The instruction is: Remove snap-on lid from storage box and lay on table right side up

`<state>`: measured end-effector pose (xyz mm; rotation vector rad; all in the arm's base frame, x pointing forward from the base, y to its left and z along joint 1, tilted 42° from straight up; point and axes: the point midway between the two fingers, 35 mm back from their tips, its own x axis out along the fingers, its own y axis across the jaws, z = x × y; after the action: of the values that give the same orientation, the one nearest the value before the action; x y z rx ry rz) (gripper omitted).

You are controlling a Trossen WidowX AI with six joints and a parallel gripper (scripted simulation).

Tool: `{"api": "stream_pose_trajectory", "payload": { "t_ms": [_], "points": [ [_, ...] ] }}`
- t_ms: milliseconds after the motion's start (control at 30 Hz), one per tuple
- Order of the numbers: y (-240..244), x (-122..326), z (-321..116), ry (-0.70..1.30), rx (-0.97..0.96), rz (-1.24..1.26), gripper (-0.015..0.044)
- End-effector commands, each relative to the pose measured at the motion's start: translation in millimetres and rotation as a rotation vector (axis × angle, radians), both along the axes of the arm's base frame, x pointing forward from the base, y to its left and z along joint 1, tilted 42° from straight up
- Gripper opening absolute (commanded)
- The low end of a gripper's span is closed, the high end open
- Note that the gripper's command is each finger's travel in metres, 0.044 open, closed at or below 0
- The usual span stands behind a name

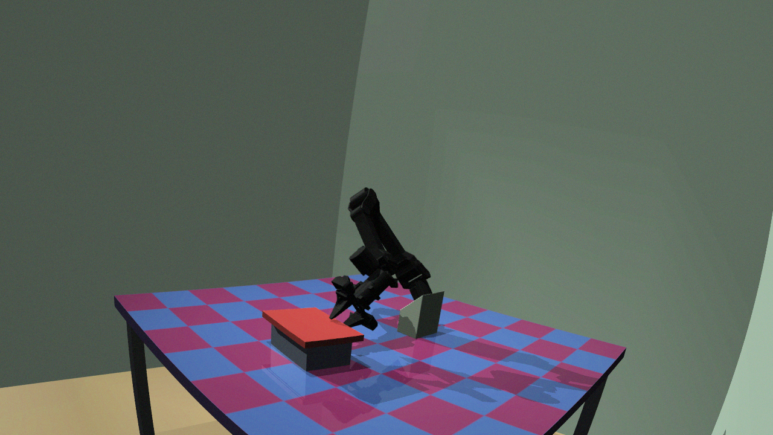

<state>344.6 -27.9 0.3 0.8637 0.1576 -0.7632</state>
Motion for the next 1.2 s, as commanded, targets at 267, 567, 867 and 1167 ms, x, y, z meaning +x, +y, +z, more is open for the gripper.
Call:
{"api": "stream_pose_trajectory", "payload": {
  "t_ms": [267,567,867,1167],
  "points": [
    [-0.4,4.0,0.3,-0.006,-0.001,0.007,0.0149],
    [-0.4,4.0,0.3,-0.006,-0.001,0.007,0.0030],
    [0.3,3.8,1.5,-0.007,0.001,0.004,0.0000],
    [1.5,3.7,2.9,-0.007,0.001,0.004,0.0000]
  ]
}}
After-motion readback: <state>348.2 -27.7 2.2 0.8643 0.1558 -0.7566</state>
